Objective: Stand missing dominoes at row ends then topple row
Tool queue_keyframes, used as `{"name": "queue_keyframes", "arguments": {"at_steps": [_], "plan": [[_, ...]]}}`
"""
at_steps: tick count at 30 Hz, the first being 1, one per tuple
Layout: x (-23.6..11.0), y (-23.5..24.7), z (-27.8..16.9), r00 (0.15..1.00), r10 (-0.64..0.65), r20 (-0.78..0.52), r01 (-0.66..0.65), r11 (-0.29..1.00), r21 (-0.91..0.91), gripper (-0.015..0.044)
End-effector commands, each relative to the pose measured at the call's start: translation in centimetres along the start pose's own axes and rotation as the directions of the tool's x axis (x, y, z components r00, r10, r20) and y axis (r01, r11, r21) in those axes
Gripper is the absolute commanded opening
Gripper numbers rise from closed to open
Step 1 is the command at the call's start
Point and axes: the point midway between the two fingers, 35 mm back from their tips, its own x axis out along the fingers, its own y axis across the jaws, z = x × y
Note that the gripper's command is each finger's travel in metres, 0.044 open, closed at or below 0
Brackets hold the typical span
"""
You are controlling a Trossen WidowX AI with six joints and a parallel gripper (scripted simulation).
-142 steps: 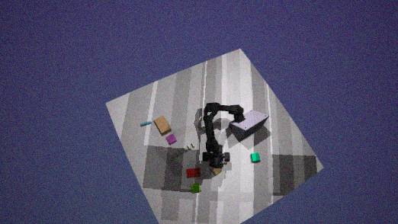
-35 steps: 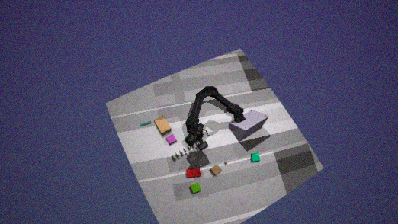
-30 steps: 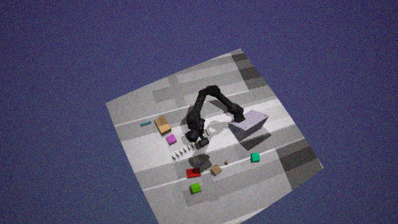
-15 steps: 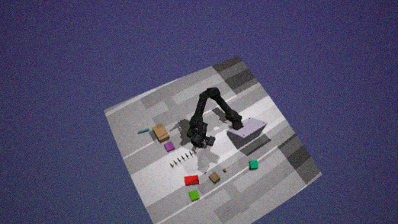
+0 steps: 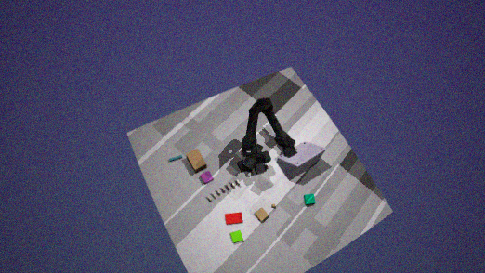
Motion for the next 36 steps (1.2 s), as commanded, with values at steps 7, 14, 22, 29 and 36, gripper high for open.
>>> {"name": "queue_keyframes", "arguments": {"at_steps": [7, 14, 22, 29, 36], "plan": [[4.6, 0.1, 0.1, 1.0, -0.009, 0.0, 0.009, 1.0, -0.025, 0.044], [6.7, 0.3, -0.2, 1.0, -0.009, -0.005, 0.008, 1.0, -0.025, 0.044], [7.9, 0.3, -0.2, 1.0, -0.009, -0.005, 0.008, 1.0, -0.025, 0.044], [8.1, 0.3, -0.2, 1.0, -0.009, -0.005, 0.008, 1.0, -0.025, 0.0387], [8.1, 0.3, -0.2, 1.0, -0.009, -0.005, 0.008, 1.0, -0.025, 0.0204]]}}
